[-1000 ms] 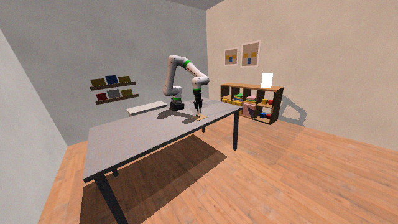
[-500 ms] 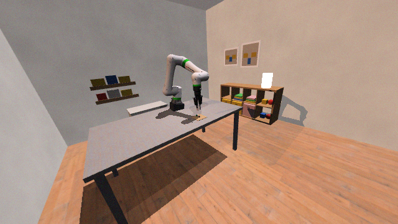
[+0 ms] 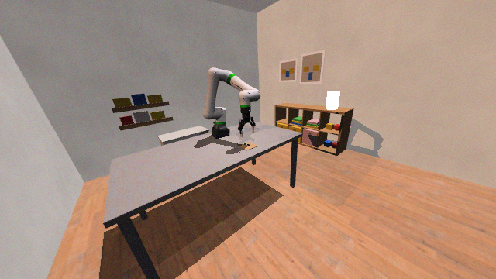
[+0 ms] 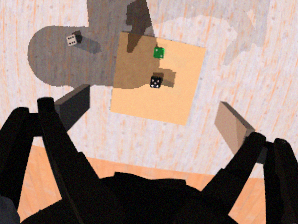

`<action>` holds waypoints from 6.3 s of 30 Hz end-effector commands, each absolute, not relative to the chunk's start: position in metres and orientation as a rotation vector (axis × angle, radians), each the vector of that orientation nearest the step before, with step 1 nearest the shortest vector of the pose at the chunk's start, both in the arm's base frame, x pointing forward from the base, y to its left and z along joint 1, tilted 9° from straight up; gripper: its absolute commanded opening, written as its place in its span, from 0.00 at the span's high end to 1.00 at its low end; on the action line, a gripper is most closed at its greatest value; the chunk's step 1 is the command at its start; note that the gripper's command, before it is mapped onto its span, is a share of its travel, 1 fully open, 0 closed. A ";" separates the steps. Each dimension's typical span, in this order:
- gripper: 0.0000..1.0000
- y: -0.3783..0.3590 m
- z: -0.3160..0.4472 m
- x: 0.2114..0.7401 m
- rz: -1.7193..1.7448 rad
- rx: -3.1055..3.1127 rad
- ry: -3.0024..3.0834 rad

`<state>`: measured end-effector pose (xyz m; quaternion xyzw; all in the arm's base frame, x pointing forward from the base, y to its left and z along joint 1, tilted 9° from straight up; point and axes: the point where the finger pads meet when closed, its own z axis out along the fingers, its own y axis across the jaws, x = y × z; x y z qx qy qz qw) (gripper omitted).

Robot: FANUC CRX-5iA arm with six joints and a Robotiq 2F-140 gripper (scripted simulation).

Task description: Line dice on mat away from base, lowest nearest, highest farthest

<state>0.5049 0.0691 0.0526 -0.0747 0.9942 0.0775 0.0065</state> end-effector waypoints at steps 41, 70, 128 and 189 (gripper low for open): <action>0.00 0.033 0.042 0.501 0.207 -1.451 2.694; 0.00 -0.005 0.031 0.494 0.135 -2.433 1.777; 0.00 -0.072 0.010 0.473 -0.051 -2.925 -0.616; 0.81 -0.074 0.004 0.471 -0.061 -2.896 -0.745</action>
